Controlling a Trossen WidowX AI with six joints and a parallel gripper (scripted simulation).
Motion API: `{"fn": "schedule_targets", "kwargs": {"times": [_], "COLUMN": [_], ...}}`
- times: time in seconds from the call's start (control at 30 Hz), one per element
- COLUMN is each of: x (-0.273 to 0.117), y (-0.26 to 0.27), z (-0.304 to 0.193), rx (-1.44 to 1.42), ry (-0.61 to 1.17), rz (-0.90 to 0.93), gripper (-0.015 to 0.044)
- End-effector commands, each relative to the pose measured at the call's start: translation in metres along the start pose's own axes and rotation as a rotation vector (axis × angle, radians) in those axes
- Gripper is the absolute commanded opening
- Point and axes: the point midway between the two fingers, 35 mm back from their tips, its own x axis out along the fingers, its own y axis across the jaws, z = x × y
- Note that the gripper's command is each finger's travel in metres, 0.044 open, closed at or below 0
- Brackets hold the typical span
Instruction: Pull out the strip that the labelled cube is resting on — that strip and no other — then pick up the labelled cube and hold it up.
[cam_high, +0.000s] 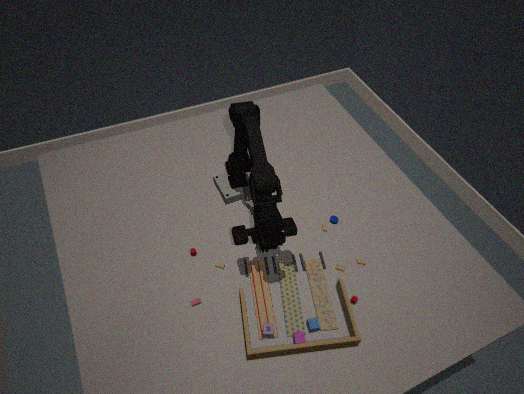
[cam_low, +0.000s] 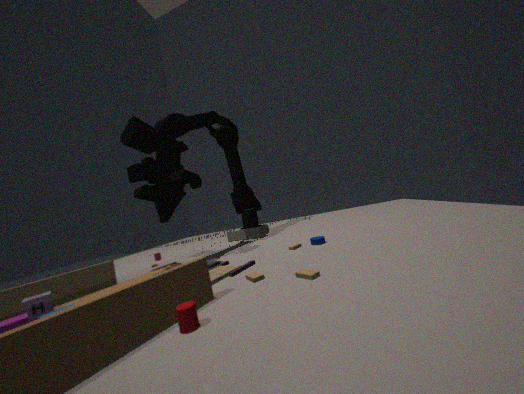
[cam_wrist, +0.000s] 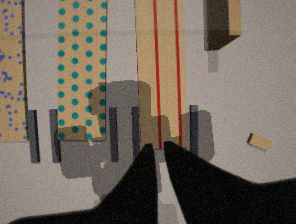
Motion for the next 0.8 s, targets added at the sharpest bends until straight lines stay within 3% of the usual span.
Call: {"fn": "schedule_targets", "kwargs": {"times": [0.0, 0.1, 0.77], "x": [0.023, 0.033, 0.059], "y": [-0.015, -0.02, -0.019], "z": [-0.004, -0.003, -0.005], "rx": [0.053, 0.071, 0.072], "ry": [0.191, 0.264, 0.269], "rz": [-0.02, -0.025, -0.025], "gripper": [0.0, 0.0, 0.0]}}
